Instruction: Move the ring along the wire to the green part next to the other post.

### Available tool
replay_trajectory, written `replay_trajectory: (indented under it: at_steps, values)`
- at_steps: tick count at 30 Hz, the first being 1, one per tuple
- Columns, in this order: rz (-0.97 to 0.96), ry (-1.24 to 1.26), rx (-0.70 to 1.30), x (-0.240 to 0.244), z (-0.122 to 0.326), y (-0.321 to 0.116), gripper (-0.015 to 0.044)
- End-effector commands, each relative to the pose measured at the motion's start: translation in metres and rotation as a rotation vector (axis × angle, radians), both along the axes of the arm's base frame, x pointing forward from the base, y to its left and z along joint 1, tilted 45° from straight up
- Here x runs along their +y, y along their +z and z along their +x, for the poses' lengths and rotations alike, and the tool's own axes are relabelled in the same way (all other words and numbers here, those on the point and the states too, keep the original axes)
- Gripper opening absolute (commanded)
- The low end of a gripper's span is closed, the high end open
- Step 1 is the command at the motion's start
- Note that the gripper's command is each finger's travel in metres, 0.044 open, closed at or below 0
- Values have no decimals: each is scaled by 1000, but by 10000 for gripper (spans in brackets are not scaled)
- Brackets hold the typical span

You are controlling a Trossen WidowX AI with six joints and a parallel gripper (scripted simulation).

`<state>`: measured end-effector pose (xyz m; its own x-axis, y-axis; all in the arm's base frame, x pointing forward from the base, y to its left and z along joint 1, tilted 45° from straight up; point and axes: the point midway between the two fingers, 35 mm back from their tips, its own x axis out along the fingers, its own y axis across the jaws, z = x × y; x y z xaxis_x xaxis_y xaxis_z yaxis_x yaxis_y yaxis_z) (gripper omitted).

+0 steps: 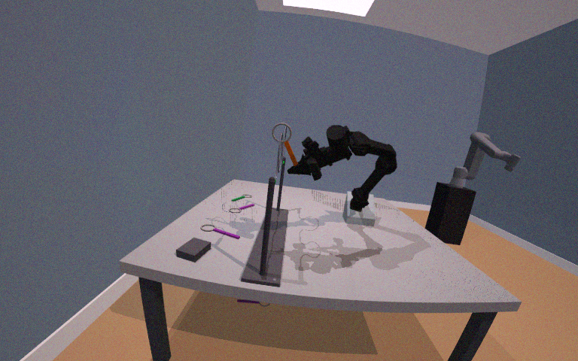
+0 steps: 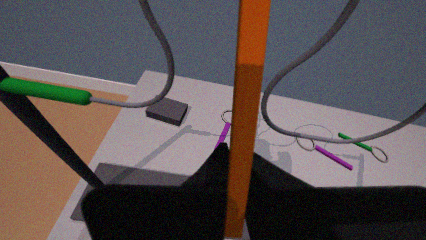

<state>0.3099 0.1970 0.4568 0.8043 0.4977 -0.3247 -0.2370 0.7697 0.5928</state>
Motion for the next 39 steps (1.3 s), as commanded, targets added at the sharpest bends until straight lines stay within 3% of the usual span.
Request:
replay_trajectory:
  at_steps: [1,39]
  values:
    - [83,6,17,4,-1,2,-150]
    - [865,48,145,26,-7,44,-150]
